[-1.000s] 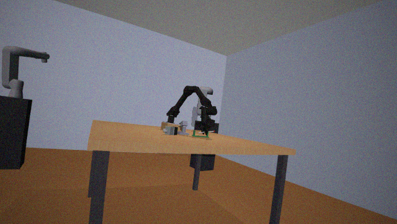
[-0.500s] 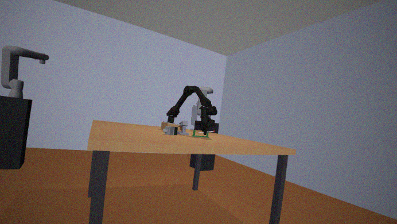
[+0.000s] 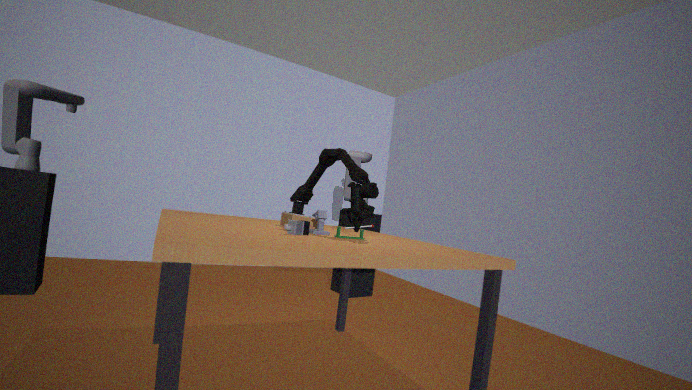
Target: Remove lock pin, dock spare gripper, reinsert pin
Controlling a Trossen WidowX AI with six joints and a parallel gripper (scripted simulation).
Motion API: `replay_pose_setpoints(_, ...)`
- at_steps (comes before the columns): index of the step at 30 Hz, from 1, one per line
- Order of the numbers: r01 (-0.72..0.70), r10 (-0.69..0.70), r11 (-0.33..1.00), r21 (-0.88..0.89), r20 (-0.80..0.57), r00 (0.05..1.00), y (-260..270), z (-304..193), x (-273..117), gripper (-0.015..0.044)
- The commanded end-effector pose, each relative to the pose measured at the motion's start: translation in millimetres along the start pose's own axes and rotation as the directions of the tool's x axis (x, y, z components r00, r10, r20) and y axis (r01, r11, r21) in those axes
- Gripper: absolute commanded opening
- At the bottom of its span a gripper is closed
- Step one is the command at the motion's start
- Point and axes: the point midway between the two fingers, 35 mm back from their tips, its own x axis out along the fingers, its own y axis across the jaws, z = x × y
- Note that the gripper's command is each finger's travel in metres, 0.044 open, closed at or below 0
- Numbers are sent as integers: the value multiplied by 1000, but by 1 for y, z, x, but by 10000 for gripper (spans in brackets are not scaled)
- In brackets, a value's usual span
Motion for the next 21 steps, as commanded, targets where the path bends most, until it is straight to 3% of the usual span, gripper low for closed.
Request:
replay_pose_setpoints(1,4,-4,1000,-1,1,1000,0,1,-9,0)
replay_pose_setpoints(21,-11,11,1000,6,-5,1000,0,-12,-18,0)
